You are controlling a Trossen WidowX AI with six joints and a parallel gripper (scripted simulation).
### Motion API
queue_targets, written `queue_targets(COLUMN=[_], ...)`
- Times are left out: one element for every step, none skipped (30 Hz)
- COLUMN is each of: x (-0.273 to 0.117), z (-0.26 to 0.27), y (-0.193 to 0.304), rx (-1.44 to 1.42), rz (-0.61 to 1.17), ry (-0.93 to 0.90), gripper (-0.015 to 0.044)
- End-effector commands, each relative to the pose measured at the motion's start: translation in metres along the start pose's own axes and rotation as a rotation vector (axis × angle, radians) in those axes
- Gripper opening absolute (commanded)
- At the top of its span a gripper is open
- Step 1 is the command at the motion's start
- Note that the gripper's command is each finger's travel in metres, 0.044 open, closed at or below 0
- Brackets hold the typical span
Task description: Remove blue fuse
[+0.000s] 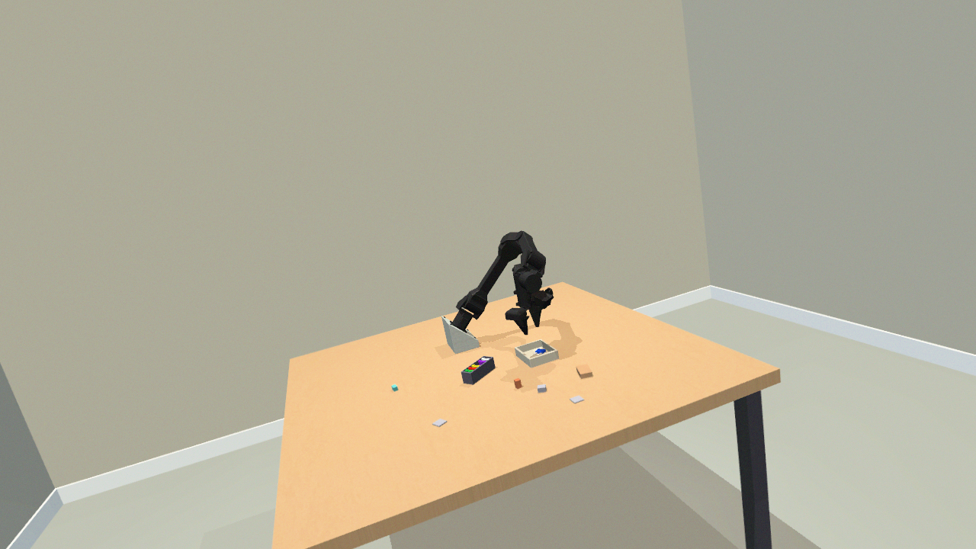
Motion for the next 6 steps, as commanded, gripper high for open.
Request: queue_targets(x=[0.0001,0.0001,0.0001,0.0001,0.0001,0.0001], z=[0.0,0.0,0.0,0.0,0.0,0.0], y=[0.0001,0.0001,0.0001,0.0001,0.0001,0.0001], rx=[0.0,0.0,0.0,0.0,0.0,0.0], rz=[0.0,0.0,0.0,0.0,0.0,0.0], ry=[0.0,0.0,0.0,0.0,0.0,0.0], gripper=[0.033,0.033,0.033,0.033,0.033,0.033])
Point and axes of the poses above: the point midway between the two fingers, 35 mm back from their tips, its own x axis out along the fingers, its own z axis across the jaws, y = z × x, the point moved 1 cm from there along -x, back along the fingers, and after that the axes turned 7 degrees about -x, right-handed, at the moved point
